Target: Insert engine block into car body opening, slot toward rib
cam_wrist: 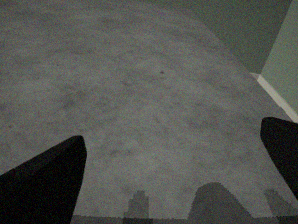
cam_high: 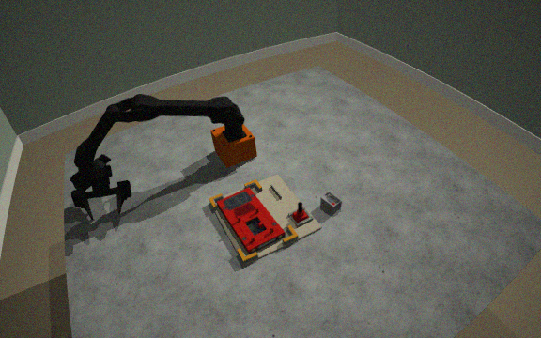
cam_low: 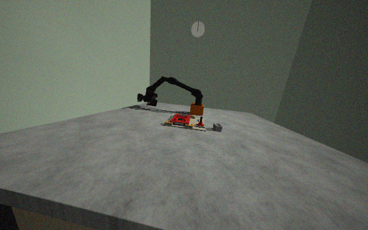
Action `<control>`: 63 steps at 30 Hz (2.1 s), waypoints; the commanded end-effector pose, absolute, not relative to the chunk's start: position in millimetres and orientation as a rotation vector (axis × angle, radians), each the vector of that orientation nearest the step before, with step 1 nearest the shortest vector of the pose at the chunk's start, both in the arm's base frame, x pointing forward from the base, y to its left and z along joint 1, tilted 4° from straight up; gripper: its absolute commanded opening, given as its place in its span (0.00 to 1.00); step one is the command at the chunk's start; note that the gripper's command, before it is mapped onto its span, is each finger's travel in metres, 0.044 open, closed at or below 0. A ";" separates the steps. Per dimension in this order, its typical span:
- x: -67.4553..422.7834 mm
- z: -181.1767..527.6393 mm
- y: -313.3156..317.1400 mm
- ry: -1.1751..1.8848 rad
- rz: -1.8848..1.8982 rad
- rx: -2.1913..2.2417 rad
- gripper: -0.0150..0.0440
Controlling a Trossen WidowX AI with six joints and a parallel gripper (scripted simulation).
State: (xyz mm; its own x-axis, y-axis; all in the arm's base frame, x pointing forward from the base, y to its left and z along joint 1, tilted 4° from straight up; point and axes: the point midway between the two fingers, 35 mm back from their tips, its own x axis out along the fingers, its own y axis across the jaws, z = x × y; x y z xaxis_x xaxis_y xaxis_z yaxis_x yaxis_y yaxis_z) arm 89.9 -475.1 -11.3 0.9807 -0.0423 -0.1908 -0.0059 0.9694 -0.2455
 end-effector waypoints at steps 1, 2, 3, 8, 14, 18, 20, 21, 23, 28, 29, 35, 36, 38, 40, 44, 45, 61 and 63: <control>90.3 -11.4 -474.9 0.201 -0.015 -0.247 0.98; 91.4 -11.9 -474.4 0.214 -0.006 -0.245 1.00; 93.1 -12.6 -473.5 0.237 0.008 -0.243 1.00; 102.9 -15.4 -469.4 0.379 0.091 -0.221 1.00; 113.6 -13.7 -466.5 0.560 0.178 -0.186 1.00; 118.4 -11.0 -465.4 0.686 0.220 -0.168 1.00; 120.1 -9.1 -465.2 0.750 0.237 -0.161 1.00; 120.9 -8.0 -465.2 0.783 0.244 -0.158 1.00; 122.1 -5.2 -465.4 0.851 0.255 -0.153 1.00; 123.7 3.9 -466.8 1.021 0.267 -0.145 1.00; 123.8 6.1 -467.3 1.056 0.266 -0.145 1.00; 123.5 22.9 -471.0 1.259 0.242 -0.151 1.00; 123.3 26.3 -471.7 1.293 0.234 -0.153 1.00; 122.9 33.5 -473.3 1.359 0.216 -0.159 1.00; 122.4 41.4 -475.0 1.424 0.194 -0.166 1.00; 121.8 52.1 -477.1 1.504 0.160 -0.177 1.00; 121.8 52.1 -477.1 1.504 0.160 -0.177 1.00; 277.1 71.4 -381.7 1.514 0.180 -0.211 1.00; 303.3 73.3 -355.3 1.511 0.178 -0.209 1.00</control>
